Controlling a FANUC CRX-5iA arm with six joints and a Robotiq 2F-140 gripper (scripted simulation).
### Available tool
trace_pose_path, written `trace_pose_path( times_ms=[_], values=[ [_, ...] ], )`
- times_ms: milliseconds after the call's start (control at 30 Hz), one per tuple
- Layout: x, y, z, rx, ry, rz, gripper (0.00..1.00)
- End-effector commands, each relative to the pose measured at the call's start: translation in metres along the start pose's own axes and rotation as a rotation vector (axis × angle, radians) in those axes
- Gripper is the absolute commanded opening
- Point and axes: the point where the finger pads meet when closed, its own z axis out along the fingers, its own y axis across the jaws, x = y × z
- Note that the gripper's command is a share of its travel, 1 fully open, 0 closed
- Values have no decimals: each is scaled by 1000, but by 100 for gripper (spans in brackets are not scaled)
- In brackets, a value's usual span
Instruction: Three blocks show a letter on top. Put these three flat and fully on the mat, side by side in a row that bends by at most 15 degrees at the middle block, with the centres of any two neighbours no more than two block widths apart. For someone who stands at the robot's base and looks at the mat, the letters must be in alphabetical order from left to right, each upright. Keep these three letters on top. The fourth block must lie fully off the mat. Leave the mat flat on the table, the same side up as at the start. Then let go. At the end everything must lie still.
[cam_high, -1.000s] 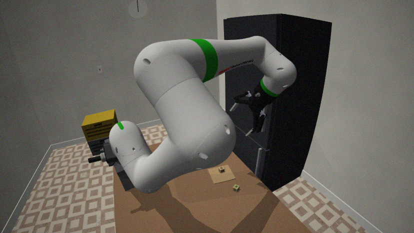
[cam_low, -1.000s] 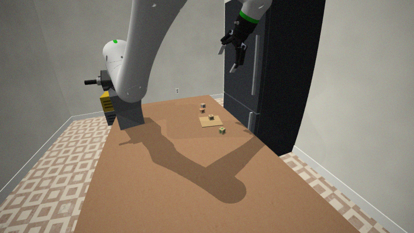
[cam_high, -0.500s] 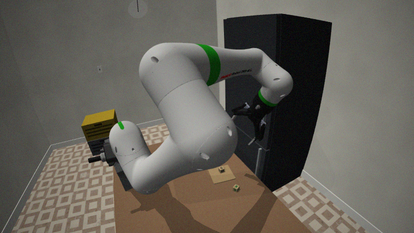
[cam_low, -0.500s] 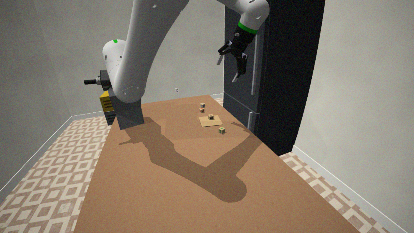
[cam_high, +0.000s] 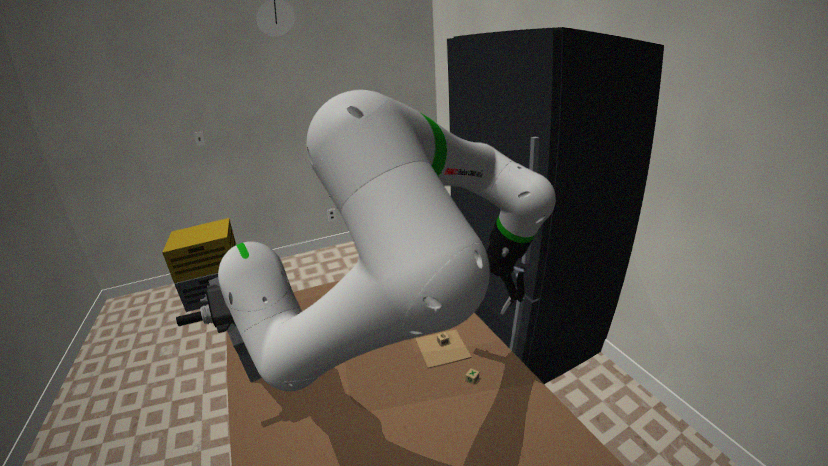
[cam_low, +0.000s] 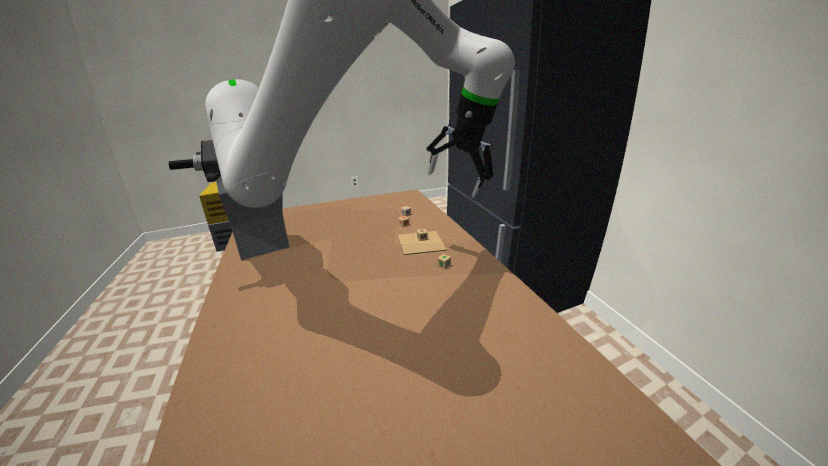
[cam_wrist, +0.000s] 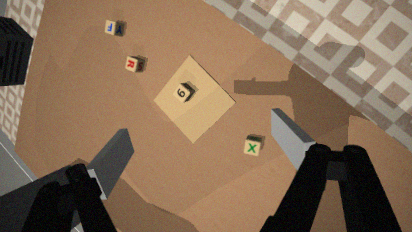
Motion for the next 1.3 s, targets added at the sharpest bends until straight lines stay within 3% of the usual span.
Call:
trace_pose_path(
  times_ms=[0, 67, 100, 567, 633, 667, 833, 1267],
  values=[
    [-1, 6, 33, -50, -2, -129, 100],
    [-1, 6, 33, -50, -2, -129, 100],
    [-2, 5, 50, -67, -8, -212, 100],
    [-5, -20, 127, -100, -14, -601, 100],
    [-5, -20, 127, -100, -14, -601, 100],
    [-5, -28, 140, -98, -11, -674, 100],
    [-7, -49, 165, -90, 2, -816, 100],
    [-8, -58, 173, -84, 8, -868, 100]
  ],
)
